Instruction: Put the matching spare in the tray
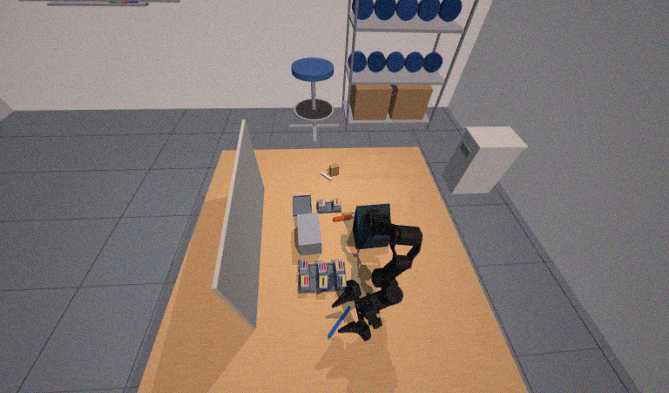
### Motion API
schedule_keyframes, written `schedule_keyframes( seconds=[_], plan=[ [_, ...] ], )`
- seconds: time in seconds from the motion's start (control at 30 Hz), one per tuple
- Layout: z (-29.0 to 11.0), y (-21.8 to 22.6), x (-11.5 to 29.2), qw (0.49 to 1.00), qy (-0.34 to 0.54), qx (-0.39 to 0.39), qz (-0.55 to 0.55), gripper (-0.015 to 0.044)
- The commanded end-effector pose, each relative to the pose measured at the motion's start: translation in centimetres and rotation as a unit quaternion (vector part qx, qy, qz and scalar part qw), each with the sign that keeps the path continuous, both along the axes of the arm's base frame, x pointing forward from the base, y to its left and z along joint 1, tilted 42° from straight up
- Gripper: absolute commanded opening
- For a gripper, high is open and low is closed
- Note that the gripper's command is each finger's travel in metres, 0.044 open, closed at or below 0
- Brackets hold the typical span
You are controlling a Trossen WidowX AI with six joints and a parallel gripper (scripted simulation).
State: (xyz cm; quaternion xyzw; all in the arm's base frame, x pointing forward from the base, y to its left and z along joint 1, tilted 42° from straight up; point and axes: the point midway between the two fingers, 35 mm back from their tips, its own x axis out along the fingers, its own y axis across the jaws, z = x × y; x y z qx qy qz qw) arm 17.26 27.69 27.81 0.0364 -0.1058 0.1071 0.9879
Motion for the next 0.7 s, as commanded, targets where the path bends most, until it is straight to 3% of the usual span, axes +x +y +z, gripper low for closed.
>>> schedule_keyframes(
  seconds=[0.0,0.3,0.5,0.67],
  plan=[
    [0.0,0.0,0.0,1.000,0.000,0.000,0.000,0.0426],
    [-0.1,0.8,1.3,0.999,-0.008,-0.033,-0.004,0.0440],
    [-1.4,1.0,9.0,0.986,-0.005,-0.162,-0.038,0.0440],
    [-4.0,-1.4,16.4,0.961,0.047,-0.265,-0.057,0.0440]
  ],
)
